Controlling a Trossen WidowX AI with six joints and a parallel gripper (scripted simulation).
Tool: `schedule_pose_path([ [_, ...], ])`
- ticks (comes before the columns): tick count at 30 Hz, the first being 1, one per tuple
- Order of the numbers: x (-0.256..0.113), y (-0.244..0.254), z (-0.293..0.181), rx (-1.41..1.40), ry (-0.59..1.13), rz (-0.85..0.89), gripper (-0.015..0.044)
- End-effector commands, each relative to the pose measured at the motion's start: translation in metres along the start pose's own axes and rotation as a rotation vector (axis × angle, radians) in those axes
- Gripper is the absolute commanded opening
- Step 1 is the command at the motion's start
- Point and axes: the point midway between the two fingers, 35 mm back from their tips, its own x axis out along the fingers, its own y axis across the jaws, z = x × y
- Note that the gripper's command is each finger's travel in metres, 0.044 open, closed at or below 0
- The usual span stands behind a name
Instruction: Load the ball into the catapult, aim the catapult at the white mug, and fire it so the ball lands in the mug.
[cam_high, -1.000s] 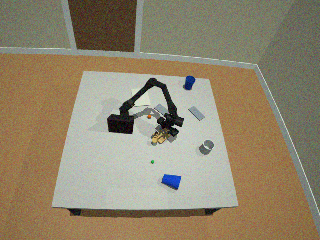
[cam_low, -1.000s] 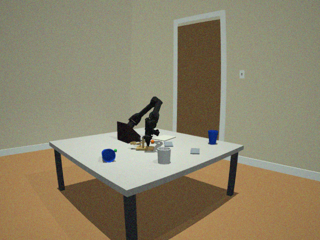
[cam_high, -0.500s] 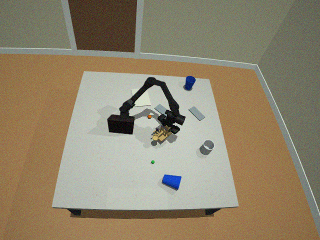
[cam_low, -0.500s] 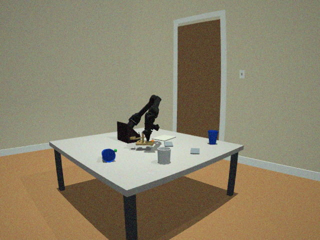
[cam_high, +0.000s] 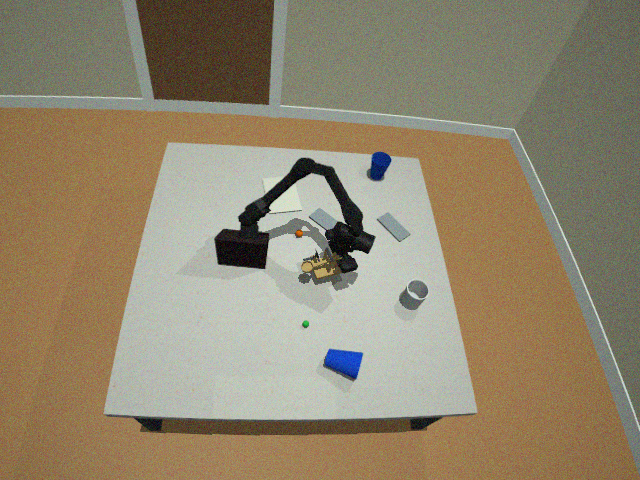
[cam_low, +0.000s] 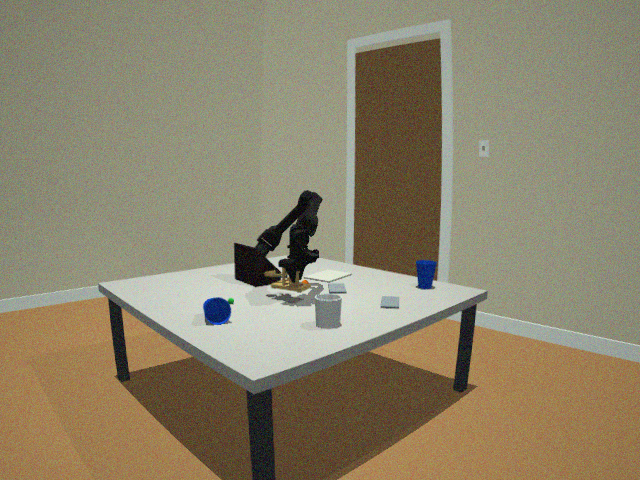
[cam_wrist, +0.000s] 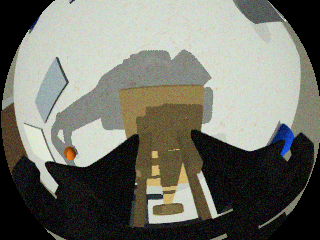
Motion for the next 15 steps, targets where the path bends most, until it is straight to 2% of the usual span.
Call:
schedule_pose_path([
  [1, -0.003, -0.009, 0.004, 0.148, -0.001, -0.009, 0.0000],
  [15, -0.002, -0.048, 0.009, 0.609, -0.004, -0.009, 0.0000],
])
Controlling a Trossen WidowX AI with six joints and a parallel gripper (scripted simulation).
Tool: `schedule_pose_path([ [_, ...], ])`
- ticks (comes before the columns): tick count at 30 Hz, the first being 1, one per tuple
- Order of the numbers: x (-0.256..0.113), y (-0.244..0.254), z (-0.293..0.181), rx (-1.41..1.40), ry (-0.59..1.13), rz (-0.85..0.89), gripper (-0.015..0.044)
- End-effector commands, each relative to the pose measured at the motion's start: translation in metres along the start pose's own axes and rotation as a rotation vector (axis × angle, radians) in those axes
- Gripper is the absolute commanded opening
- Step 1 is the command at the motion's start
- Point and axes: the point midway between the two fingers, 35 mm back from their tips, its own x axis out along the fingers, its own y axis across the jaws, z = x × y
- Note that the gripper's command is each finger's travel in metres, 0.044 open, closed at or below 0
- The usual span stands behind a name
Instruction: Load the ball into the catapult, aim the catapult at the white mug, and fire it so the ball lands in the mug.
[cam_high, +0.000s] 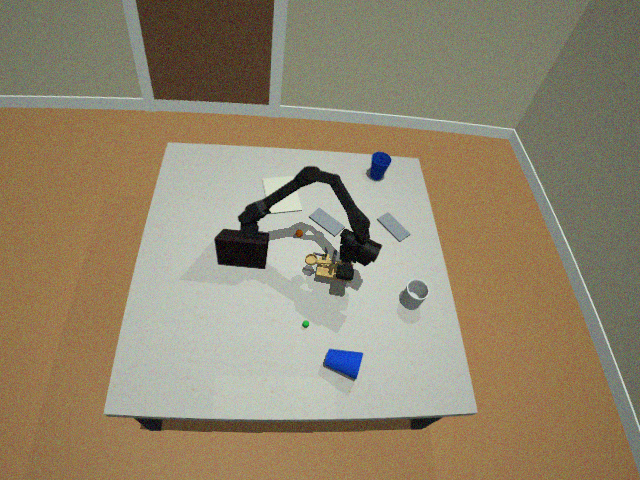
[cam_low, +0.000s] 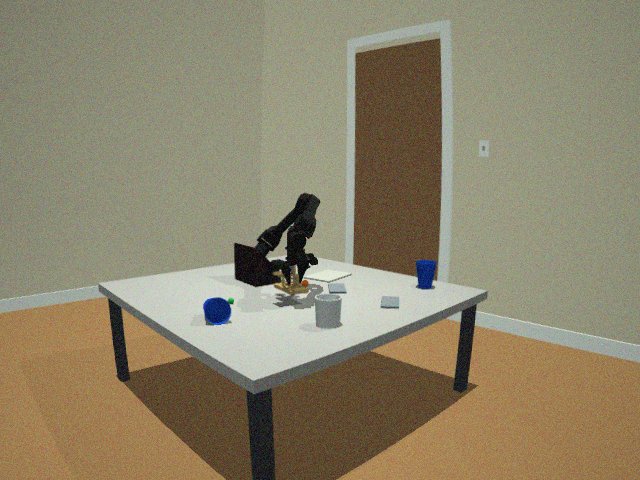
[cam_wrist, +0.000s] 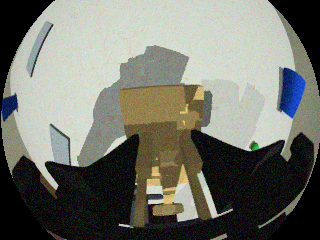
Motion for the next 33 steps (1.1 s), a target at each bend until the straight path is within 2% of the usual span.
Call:
schedule_pose_path([
  [1, -0.003, -0.012, 0.006, 0.106, -0.006, -0.007, 0.0000],
  [10, -0.001, -0.015, 0.006, 0.107, -0.006, -0.007, 0.0000],
  [33, 0.037, -0.016, 0.007, 0.106, -0.006, -0.005, 0.0000],
])
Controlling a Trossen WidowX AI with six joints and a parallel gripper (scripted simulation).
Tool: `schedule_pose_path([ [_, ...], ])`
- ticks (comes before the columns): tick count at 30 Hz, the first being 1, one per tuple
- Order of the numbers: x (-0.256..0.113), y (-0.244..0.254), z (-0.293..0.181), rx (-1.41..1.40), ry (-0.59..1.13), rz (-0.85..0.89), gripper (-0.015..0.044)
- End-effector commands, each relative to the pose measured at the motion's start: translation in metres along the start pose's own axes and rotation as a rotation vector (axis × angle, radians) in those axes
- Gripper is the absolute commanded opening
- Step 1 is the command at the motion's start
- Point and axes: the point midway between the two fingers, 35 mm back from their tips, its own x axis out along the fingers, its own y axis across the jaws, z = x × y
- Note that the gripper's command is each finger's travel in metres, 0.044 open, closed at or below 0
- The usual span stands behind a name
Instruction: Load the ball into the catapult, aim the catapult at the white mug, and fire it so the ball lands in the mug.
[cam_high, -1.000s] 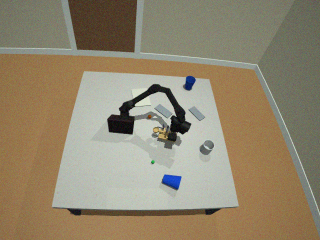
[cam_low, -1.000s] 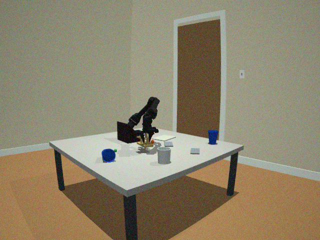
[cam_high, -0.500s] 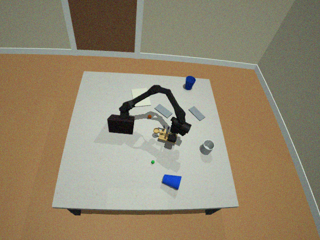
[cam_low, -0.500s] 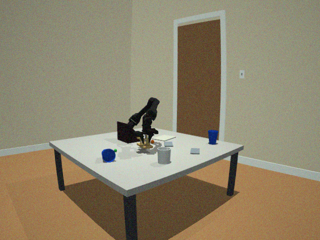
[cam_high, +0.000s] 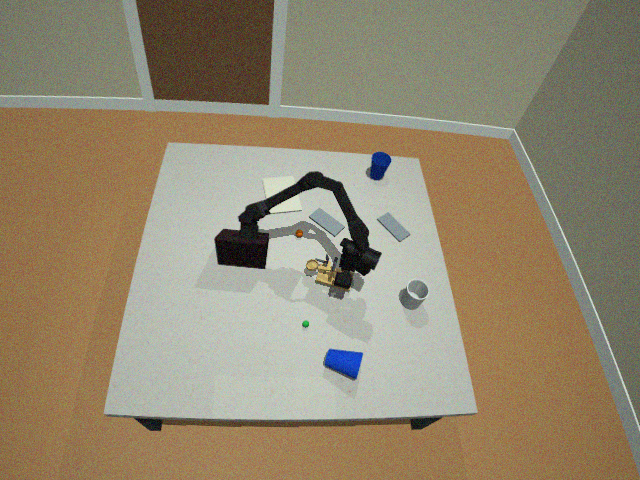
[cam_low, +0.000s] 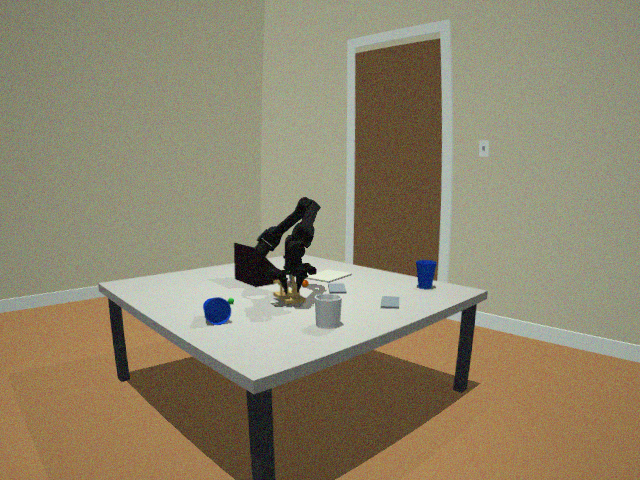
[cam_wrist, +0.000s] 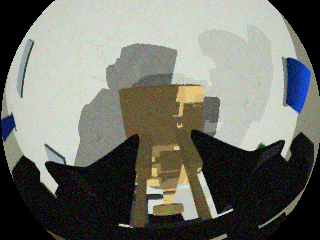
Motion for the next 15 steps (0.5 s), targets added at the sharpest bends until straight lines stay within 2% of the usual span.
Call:
schedule_pose_path([
  [1, 0.0055, -0.0008, 0.0000, 0.007, -0.005, 0.004, 0.0000],
  [11, 0.0084, -0.0002, -0.0004, 0.000, 0.001, 0.000, 0.0000],
  [15, 0.0084, -0.0002, -0.0004, 0.000, 0.001, 0.000, 0.0105],
])
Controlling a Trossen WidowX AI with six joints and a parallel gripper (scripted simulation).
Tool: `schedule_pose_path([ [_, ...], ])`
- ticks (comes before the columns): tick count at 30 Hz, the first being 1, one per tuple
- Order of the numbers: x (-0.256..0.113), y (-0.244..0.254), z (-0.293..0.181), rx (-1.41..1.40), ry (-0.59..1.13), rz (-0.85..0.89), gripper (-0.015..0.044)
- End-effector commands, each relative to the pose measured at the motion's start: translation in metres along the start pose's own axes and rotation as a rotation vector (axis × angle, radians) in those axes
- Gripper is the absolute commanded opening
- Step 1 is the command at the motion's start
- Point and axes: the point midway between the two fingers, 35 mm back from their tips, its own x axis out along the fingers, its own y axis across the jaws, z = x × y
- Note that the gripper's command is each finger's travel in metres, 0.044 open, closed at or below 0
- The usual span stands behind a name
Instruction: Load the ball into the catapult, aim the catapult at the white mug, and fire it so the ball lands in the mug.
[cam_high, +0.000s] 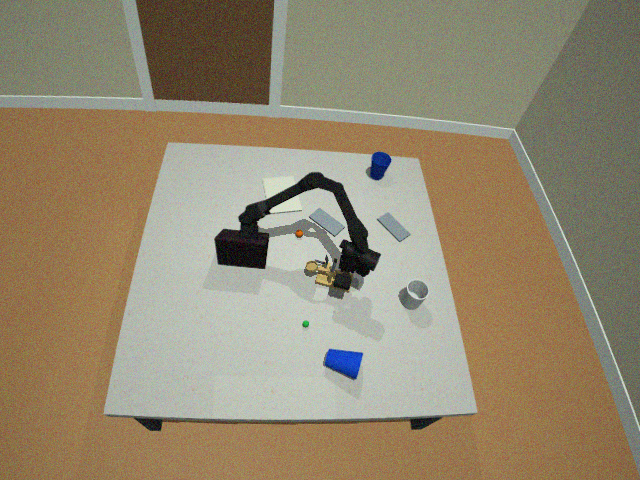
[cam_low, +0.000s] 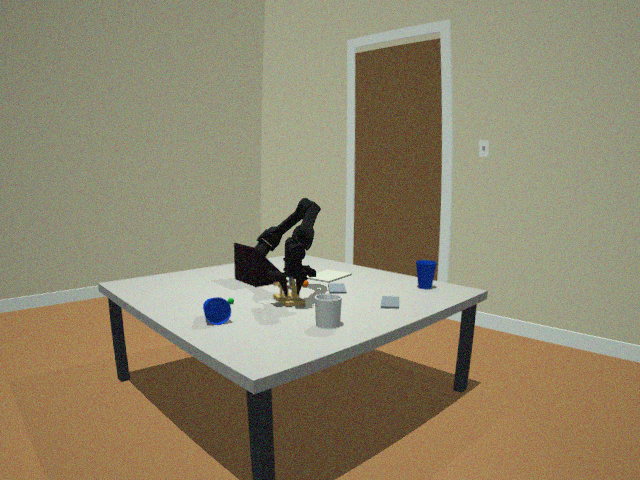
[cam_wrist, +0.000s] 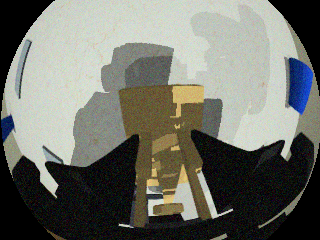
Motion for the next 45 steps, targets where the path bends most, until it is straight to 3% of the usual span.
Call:
schedule_pose_path([
  [1, -0.001, 0.000, 0.000, 0.000, 0.000, 0.000, 0.0131],
  [10, -0.001, 0.000, 0.000, 0.000, 0.000, 0.000, 0.0368],
  [13, -0.025, -0.001, 0.003, 0.001, -0.002, -0.003, 0.0440],
  [17, -0.091, -0.002, 0.001, 0.003, -0.003, -0.005, 0.0440],
  [19, -0.102, -0.002, 0.000, 0.003, -0.003, -0.004, 0.0440],
  [29, -0.093, -0.002, -0.002, 0.011, -0.006, 0.000, 0.0440],
  [34, -0.049, -0.001, -0.003, 0.010, -0.006, 0.002, 0.0440],
  [45, -0.040, -0.001, -0.002, 0.010, -0.006, 0.002, 0.0440],
])
